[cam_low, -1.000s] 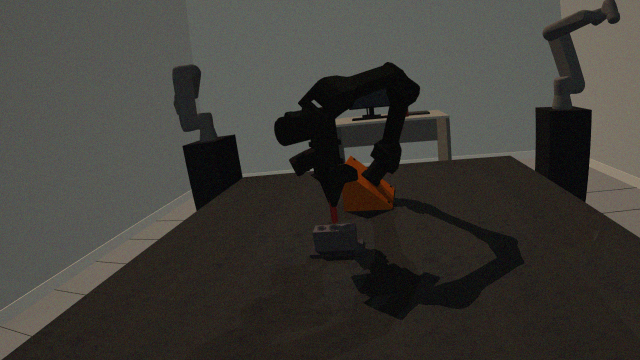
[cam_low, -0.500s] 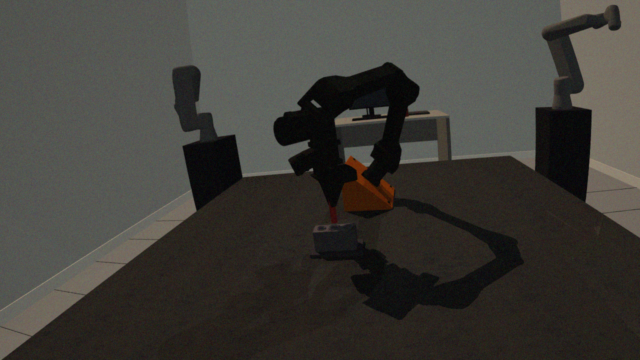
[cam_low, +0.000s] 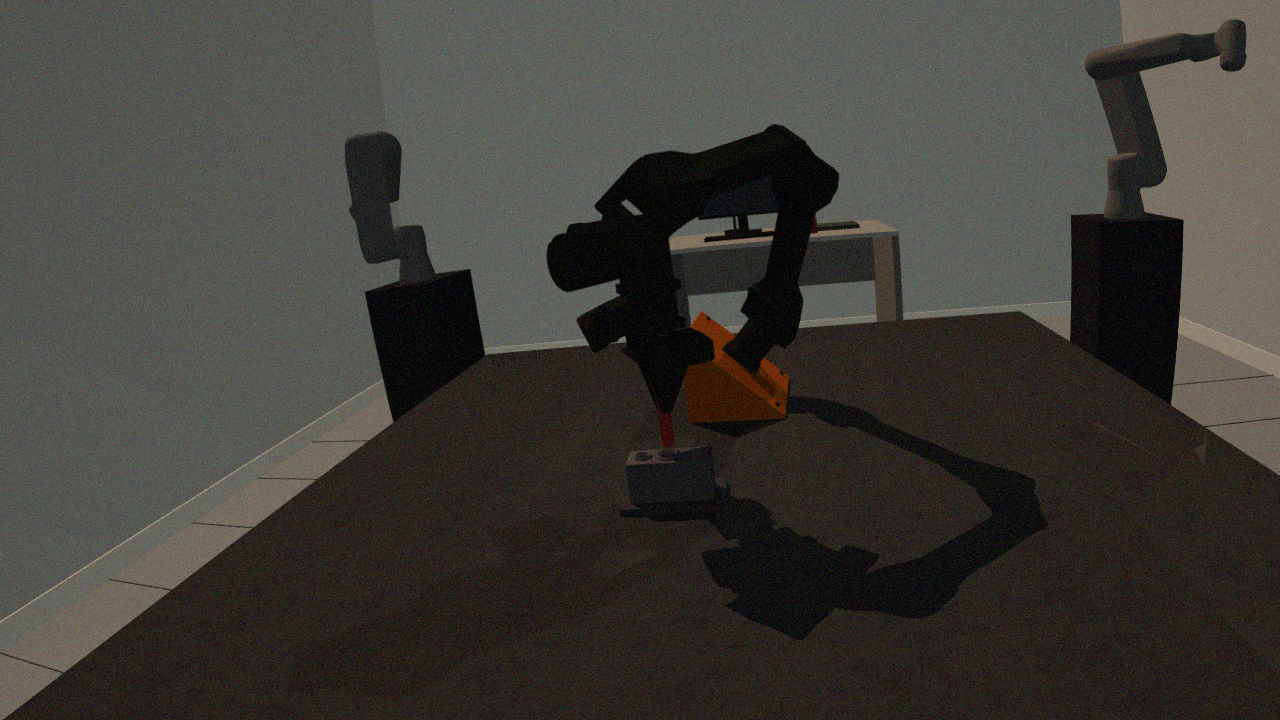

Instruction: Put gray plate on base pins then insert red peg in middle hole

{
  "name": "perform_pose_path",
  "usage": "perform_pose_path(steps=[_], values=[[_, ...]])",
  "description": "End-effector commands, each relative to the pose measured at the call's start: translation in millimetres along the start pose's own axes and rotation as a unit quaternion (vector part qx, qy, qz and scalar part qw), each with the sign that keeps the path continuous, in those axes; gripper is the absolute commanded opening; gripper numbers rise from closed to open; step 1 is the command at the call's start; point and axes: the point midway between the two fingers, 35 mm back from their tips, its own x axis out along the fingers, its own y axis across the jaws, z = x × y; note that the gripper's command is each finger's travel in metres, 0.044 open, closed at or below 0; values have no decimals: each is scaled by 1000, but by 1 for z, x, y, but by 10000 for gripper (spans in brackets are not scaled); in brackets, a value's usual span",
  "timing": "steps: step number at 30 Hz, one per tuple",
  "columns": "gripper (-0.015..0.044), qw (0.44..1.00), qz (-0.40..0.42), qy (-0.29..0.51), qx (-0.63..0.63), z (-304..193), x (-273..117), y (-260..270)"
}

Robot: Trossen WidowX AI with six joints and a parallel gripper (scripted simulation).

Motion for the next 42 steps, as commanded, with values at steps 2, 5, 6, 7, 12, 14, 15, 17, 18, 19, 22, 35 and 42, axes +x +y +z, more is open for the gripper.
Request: perform_pose_path(steps=[2,5,6,7,12,14,15,17,18,19,22,35,42], values=[[0,1000,0,0,0,0,0,0],[0,1000,0,0,0,0,2,0],[0,1000,0,0,0,1,3,0],[0,1000,0,-1,-1,1,5,0],[0,1000,0,-2,-2,2,13,0],[0,1000,0,-2,-2,2,15,0],[0,1000,0,-2,-2,2,15,0],[0,1000,0,-2,-2,2,15,0],[0,1000,0,-2,-2,2,15,0],[0,1000,0,-2,-2,2,15,0],[0,1000,0,-2,-2,2,15,0],[0,1000,-1,-3,-5,2,15,0],[0,1000,-1,-3,-5,0,17,0]])
